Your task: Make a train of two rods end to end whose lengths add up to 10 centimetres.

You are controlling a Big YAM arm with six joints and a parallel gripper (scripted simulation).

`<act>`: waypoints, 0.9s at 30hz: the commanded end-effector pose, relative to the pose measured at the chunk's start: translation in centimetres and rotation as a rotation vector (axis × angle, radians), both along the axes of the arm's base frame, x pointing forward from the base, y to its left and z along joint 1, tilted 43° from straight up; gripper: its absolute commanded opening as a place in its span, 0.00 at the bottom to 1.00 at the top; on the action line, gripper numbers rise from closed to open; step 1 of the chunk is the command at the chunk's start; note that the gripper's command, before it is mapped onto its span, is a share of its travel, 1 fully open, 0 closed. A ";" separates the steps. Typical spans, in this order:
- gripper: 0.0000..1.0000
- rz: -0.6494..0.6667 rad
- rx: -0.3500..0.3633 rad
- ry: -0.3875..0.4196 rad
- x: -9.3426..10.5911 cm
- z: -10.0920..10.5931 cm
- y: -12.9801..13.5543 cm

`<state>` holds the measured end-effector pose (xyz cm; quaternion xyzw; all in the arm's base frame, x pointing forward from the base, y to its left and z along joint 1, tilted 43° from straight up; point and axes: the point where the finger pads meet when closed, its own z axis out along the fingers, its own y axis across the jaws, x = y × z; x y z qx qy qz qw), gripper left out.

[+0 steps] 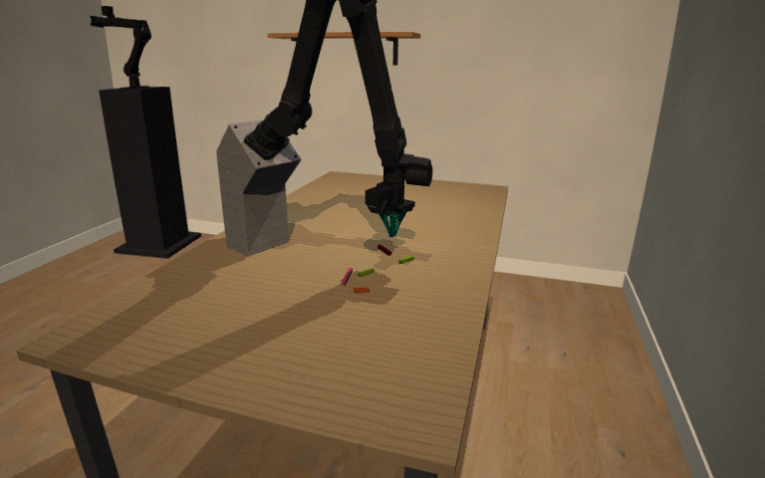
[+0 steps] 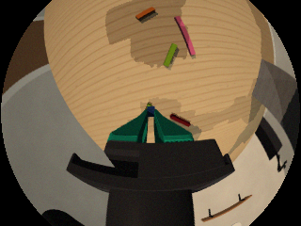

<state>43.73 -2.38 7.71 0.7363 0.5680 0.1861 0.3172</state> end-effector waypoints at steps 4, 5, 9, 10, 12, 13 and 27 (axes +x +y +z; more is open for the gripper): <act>0.04 0.144 -0.140 0.025 -0.2 1.0 -1.5; 0.04 0.143 -0.141 0.033 -0.1 0.8 -1.6; 0.04 0.201 -0.181 0.061 -0.3 0.4 -1.5; 0.04 0.238 -0.224 0.060 -0.5 1.1 -2.5; 0.04 0.237 -0.225 0.067 -0.6 0.9 -2.5; 0.04 0.237 -0.225 0.067 -0.6 0.9 -2.5; 0.04 0.451 -0.412 0.151 -1.3 0.7 -4.6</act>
